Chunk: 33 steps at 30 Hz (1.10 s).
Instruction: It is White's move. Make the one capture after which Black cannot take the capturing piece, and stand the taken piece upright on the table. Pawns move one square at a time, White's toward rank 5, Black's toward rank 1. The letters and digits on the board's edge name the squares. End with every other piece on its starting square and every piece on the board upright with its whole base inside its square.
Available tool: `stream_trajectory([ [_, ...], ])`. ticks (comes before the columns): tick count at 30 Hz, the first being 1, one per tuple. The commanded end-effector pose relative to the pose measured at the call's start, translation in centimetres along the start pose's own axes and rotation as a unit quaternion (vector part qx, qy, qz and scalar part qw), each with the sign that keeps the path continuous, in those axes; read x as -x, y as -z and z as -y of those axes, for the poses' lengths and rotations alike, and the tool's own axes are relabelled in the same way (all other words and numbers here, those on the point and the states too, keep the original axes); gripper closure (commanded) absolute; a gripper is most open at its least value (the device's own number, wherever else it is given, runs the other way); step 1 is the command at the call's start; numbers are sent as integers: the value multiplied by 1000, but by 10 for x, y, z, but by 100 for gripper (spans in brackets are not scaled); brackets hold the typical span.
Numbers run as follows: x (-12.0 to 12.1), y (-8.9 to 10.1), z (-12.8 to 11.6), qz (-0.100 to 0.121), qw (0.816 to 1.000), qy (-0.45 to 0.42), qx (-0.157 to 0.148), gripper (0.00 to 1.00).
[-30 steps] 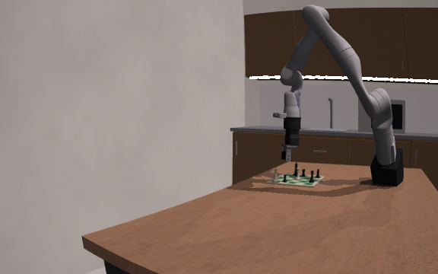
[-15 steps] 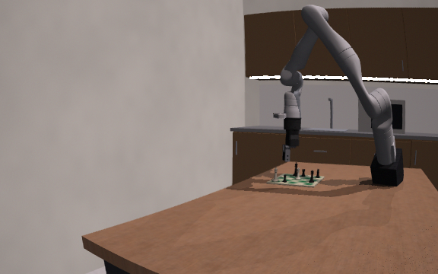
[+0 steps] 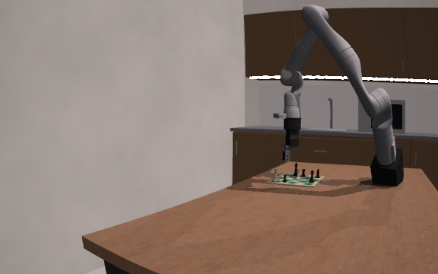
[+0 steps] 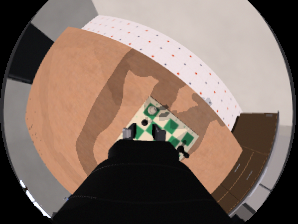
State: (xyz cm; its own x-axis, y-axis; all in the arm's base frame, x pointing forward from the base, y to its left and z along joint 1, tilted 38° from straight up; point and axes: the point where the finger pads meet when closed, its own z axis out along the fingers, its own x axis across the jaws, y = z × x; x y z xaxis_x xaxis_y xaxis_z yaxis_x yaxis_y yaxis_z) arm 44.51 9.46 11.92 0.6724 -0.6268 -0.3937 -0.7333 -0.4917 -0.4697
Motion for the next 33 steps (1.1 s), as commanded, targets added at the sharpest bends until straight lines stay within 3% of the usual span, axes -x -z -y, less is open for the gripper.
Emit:
stream_trajectory([
  [1, -1, 1, 0, -1, 1000, 0, 0, 32],
  [33, -1, -6, 0, 0, 1000, 0, 0, 32],
])
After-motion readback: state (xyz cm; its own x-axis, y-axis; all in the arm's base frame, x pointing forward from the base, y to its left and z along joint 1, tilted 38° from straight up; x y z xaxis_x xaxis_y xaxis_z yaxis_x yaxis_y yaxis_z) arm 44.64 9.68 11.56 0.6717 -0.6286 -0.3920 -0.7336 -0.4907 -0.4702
